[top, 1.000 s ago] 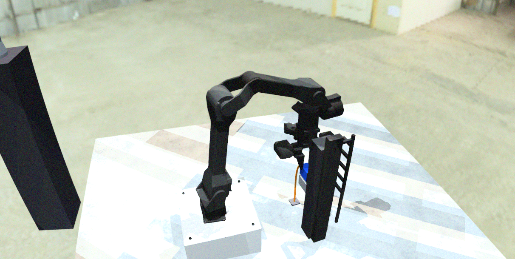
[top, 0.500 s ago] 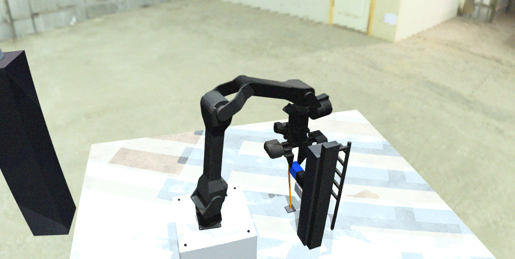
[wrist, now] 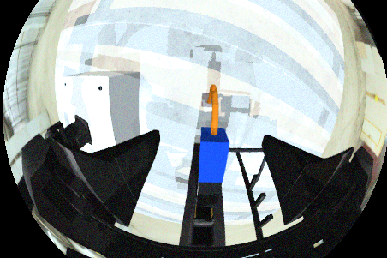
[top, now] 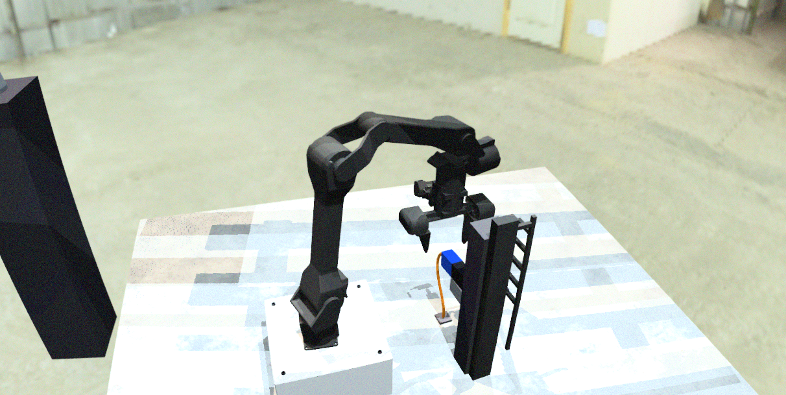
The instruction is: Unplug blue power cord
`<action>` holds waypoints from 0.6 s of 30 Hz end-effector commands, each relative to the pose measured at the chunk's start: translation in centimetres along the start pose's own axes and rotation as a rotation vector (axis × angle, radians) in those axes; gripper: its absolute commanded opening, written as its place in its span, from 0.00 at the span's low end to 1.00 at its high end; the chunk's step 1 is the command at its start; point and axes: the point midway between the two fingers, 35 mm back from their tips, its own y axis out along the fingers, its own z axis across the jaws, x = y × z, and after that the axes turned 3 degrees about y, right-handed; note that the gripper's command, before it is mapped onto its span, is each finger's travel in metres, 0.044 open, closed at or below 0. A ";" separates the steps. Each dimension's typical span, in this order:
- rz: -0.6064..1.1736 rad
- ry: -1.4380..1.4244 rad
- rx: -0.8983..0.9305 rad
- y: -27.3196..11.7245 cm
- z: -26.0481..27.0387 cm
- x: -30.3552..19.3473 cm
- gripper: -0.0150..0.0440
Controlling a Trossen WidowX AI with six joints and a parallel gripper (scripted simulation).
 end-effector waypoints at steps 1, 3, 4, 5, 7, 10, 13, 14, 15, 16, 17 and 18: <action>-0.010 -0.004 -0.010 -1.0 0.2 3.6 1.00; -0.010 -0.004 -0.010 -1.1 0.2 3.8 1.00; -0.010 -0.004 -0.010 -1.1 0.2 3.8 1.00; -0.010 -0.004 -0.010 -1.1 0.2 3.8 1.00; -0.010 -0.004 -0.010 -1.1 0.2 3.8 1.00; -0.010 -0.004 -0.010 -1.1 0.2 3.8 1.00; -0.010 -0.004 -0.010 -1.1 0.2 3.8 1.00; -0.010 -0.004 -0.010 -1.1 0.2 3.8 1.00; -0.010 -0.004 -0.010 -1.1 0.2 3.8 1.00; -0.010 -0.004 -0.010 -1.1 0.2 3.8 1.00; -0.010 -0.004 -0.010 -1.1 0.2 3.8 1.00; -0.010 -0.004 -0.010 -1.1 0.2 3.8 1.00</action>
